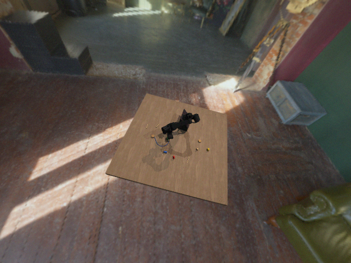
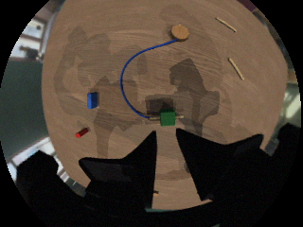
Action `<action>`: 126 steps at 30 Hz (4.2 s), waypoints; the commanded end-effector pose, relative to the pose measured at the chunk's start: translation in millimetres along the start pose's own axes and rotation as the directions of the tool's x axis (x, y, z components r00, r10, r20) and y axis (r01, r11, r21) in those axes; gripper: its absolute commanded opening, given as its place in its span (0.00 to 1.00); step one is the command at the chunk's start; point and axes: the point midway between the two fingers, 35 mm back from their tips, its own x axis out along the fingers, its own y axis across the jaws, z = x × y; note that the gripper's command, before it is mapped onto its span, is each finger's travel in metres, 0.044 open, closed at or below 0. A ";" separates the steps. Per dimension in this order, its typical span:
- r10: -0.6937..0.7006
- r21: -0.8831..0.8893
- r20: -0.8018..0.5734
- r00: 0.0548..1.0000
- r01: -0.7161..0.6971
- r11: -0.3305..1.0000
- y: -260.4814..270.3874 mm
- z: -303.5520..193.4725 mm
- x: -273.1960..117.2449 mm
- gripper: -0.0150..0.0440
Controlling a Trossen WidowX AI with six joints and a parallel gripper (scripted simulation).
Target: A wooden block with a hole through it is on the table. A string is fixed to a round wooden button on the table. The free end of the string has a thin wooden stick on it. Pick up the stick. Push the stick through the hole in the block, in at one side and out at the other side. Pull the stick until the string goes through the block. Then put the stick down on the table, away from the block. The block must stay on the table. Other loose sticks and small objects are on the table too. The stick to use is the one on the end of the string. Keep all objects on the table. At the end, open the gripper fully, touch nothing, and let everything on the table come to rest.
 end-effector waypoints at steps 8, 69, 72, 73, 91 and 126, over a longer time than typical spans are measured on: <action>-0.032 -0.912 -0.012 0.999 0.002 0.410 -31.1 -5.0 3.7 0.46; -0.035 -1.000 -0.011 0.999 -0.011 0.009 -36.7 -4.8 57.8 0.46; -0.035 -1.000 -0.012 0.999 -0.012 0.009 -37.0 -5.3 62.8 0.46; -0.035 -1.000 -0.012 0.999 -0.012 0.009 -37.2 -5.4 64.4 0.46; -0.034 -1.000 -0.017 0.999 -0.017 0.009 -39.2 -8.3 84.6 0.46; -0.034 -1.000 -0.017 0.999 -0.017 0.009 -39.2 -8.3 84.6 0.46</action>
